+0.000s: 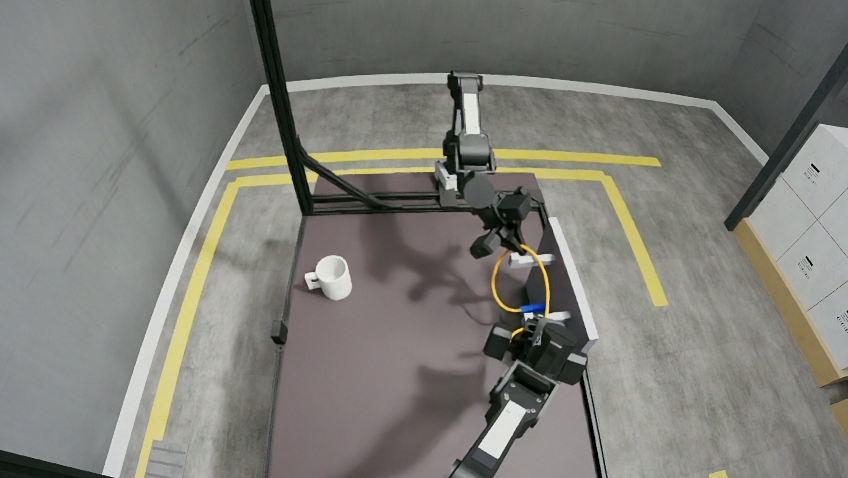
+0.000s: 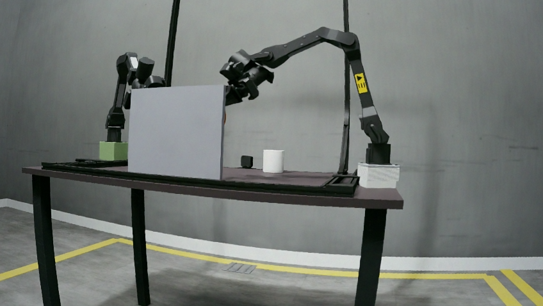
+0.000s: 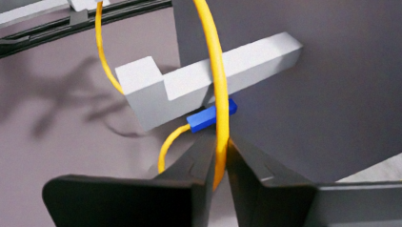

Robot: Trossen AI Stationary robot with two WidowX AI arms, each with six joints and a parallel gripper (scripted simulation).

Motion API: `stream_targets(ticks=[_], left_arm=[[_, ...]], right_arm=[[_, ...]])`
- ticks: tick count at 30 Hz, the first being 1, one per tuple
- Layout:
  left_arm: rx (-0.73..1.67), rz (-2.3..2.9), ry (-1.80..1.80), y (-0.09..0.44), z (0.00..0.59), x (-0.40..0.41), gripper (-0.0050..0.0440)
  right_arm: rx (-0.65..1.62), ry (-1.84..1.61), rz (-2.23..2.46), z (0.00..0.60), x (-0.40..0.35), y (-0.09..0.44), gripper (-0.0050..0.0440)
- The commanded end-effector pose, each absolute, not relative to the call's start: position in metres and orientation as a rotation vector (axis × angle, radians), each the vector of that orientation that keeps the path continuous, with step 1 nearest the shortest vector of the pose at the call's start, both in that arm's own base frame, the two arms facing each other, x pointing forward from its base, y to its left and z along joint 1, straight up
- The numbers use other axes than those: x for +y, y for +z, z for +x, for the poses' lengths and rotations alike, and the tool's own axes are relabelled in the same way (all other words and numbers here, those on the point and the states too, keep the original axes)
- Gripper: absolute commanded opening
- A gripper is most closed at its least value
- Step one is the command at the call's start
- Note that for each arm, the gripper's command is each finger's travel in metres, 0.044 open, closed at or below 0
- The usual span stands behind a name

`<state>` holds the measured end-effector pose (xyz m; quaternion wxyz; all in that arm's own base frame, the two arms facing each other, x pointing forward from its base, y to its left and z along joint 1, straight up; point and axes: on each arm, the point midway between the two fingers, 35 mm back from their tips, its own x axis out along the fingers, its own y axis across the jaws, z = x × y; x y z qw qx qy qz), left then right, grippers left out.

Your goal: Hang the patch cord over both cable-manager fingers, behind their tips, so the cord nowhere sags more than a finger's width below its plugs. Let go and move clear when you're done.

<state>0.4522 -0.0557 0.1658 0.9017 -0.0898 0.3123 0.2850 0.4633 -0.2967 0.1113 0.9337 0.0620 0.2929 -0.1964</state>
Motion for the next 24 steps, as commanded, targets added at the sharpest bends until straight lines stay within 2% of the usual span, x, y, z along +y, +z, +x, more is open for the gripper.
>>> stream_targets(ticks=[1,24], left_arm=[[0.63,-0.196,0.566,0.1751,0.4503,-0.0534,0.0025],[0.635,-0.168,0.481,0.1696,0.4505,-0.0497,0.0025]], right_arm=[[0.574,-0.405,0.115,0.4642,-0.2981,0.1246,0.0025],[0.574,-0.405,0.115,0.4642,-0.2981,0.1246,0.0025]])
